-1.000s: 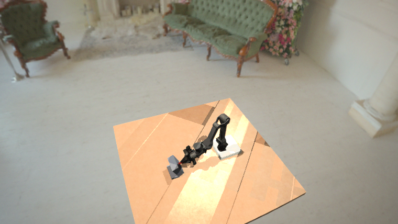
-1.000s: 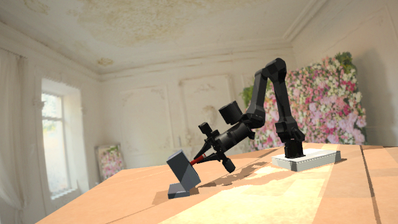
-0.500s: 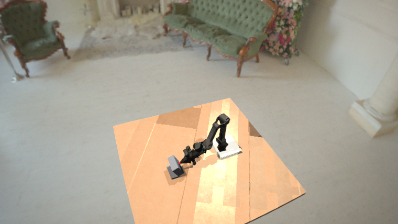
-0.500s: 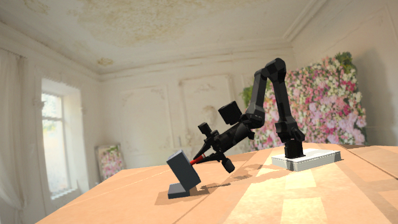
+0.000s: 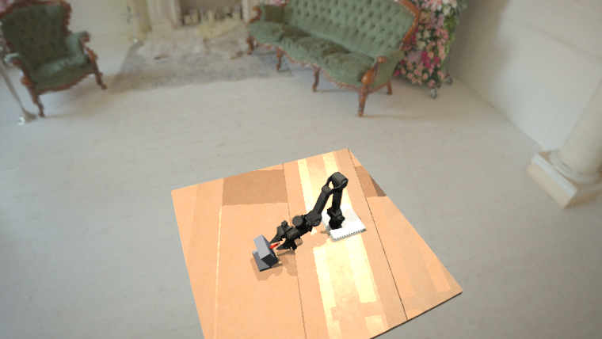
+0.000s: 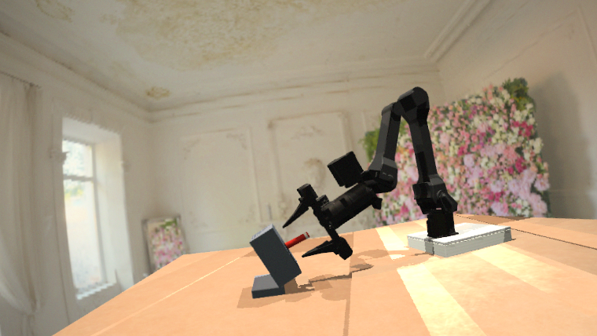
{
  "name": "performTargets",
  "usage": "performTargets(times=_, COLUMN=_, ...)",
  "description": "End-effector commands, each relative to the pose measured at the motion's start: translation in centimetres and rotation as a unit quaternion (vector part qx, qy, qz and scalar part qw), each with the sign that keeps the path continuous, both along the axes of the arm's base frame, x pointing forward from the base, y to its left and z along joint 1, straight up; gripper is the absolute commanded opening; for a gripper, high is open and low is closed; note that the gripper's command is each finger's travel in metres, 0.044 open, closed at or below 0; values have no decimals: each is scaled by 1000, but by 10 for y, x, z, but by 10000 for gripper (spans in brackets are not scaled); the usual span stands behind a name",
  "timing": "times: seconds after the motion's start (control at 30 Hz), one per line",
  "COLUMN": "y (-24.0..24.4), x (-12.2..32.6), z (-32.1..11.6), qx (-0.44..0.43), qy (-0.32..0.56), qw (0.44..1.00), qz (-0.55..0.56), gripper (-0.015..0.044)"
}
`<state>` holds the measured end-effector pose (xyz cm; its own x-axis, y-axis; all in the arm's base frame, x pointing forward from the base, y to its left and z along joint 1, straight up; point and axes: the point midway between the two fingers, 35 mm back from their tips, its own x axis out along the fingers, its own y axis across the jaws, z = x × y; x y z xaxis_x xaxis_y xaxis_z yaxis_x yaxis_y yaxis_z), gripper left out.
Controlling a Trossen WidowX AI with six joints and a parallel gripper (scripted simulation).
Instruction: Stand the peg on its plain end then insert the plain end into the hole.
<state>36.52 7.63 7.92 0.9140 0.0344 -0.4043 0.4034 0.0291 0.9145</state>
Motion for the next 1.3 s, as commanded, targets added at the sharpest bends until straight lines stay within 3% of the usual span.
performTargets(times=0.0, y=0, x=-2, z=2, qx=0, qy=-1, qw=1000, qz=0, gripper=440)
performTargets(times=1.27, y=2, x=-27, z=20, qx=-1, qy=1, qw=1000, qz=1, gripper=440)
